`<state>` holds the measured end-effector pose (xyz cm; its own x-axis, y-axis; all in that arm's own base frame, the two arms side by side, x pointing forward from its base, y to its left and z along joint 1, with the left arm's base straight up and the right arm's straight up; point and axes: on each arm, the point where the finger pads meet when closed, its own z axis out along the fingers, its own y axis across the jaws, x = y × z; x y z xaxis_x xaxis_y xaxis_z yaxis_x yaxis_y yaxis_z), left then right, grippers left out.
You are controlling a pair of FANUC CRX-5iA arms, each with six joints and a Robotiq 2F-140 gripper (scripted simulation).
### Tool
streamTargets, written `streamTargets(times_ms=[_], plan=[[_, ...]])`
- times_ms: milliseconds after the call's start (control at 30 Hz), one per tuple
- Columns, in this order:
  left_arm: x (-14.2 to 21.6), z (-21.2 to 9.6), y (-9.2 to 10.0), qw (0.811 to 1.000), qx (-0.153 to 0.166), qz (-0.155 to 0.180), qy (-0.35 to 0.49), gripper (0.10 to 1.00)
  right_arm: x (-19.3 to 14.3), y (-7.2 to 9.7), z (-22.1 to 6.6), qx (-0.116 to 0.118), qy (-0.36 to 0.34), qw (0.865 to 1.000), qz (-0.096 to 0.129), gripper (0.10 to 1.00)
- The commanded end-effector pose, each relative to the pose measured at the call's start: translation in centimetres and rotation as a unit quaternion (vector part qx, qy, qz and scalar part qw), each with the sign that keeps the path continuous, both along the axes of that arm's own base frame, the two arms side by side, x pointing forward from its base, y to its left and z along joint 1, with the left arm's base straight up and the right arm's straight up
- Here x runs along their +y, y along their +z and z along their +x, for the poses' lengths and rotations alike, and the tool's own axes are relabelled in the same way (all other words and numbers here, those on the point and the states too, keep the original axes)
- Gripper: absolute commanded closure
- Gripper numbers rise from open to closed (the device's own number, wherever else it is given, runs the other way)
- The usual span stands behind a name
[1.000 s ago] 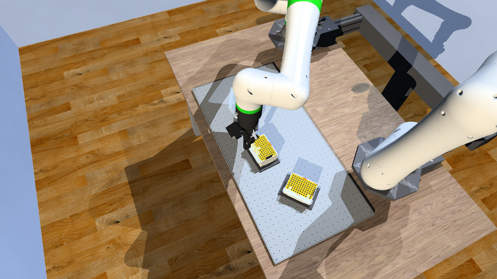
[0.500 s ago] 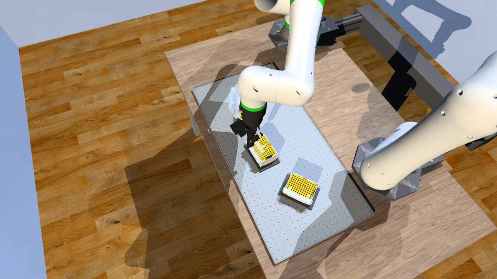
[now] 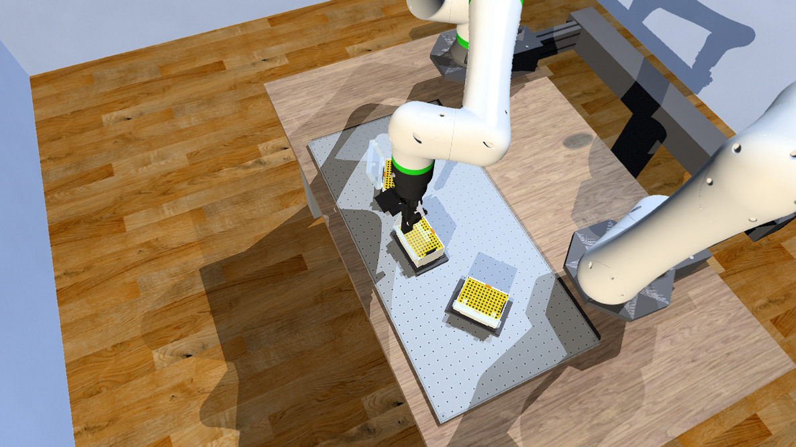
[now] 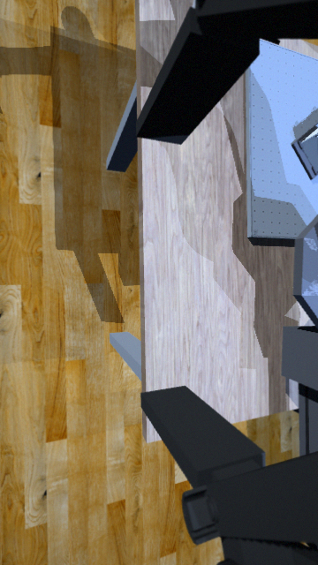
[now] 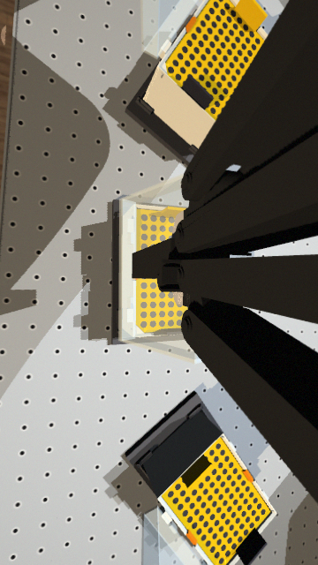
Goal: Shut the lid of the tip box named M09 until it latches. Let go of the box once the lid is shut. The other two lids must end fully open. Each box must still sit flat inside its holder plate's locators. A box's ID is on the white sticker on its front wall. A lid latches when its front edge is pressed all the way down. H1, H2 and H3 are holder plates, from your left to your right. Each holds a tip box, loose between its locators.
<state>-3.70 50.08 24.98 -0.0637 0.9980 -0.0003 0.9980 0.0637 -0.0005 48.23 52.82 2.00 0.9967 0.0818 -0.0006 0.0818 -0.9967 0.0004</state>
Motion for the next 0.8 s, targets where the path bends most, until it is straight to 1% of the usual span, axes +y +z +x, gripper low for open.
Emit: streamTargets(times_ms=[0,567,767], plan=[[0.0,0.0,0.1,1.000,0.000,0.001,0.000,0.098,0.0,0.2,-0.2,-0.001,0.000,1.000,0.001,0.999],[0.0,0.0,0.1,1.000,0.000,0.001,0.000,0.098,-0.1,0.5,-2.2,-0.001,0.000,1.000,0.001,0.999],[0.0,0.0,0.1,1.000,0.000,0.001,0.000,0.098,-0.1,0.5,-2.2,-0.001,0.000,1.000,0.001,0.999]])
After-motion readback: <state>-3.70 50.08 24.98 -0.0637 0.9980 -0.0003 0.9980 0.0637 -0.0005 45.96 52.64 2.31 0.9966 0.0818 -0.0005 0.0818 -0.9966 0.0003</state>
